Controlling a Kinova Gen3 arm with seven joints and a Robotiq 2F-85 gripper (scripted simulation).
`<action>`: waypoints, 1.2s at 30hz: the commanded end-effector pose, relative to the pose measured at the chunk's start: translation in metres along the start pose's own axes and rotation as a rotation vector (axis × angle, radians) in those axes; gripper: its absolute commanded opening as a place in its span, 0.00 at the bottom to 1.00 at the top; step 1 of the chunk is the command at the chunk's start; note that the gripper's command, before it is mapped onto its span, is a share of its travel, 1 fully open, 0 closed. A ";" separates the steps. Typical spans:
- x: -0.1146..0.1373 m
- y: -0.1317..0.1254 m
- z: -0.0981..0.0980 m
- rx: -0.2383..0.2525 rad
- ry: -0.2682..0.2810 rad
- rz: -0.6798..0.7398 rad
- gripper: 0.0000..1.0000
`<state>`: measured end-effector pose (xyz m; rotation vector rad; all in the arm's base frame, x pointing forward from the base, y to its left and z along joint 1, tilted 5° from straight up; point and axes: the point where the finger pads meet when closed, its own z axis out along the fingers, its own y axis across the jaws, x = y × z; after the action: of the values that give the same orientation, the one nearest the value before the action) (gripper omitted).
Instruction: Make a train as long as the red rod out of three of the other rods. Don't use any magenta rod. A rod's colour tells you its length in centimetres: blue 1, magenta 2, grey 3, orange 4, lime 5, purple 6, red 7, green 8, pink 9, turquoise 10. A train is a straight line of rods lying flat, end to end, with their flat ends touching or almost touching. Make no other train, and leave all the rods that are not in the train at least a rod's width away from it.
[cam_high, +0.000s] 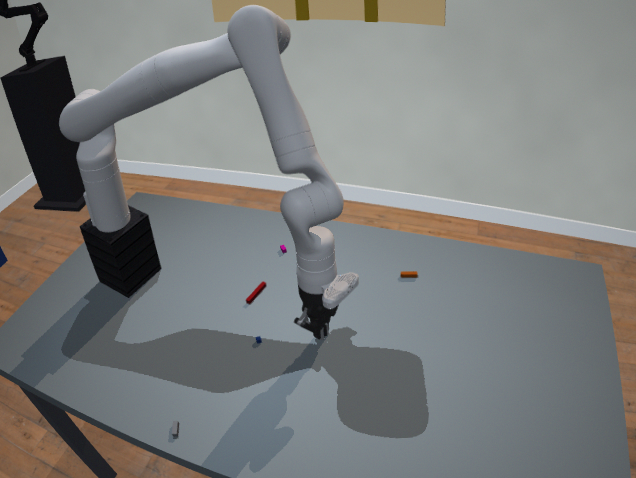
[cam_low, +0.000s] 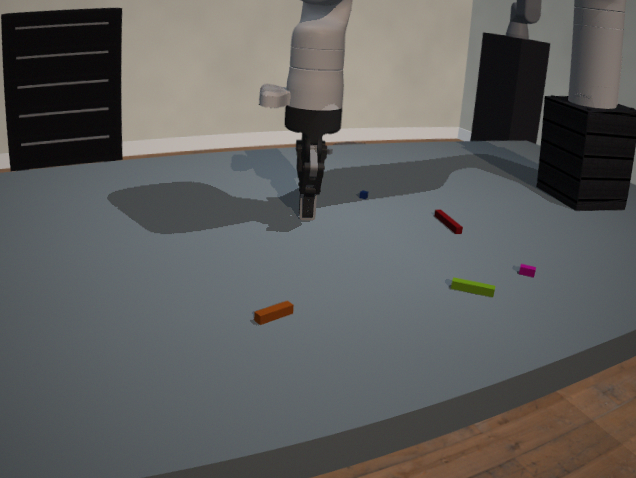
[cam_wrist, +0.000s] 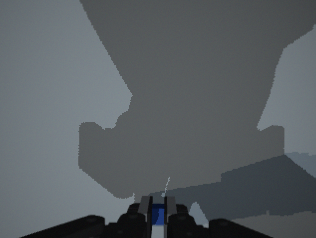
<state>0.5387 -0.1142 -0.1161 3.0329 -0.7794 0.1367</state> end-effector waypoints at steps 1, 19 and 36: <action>0.001 0.000 -0.001 0.001 0.002 0.000 0.05; 0.001 0.000 -0.050 0.001 0.002 0.000 0.05; 0.001 0.000 -0.101 0.001 0.002 0.000 0.05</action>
<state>0.5297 -0.1121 -0.0177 3.0315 -0.7809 0.1335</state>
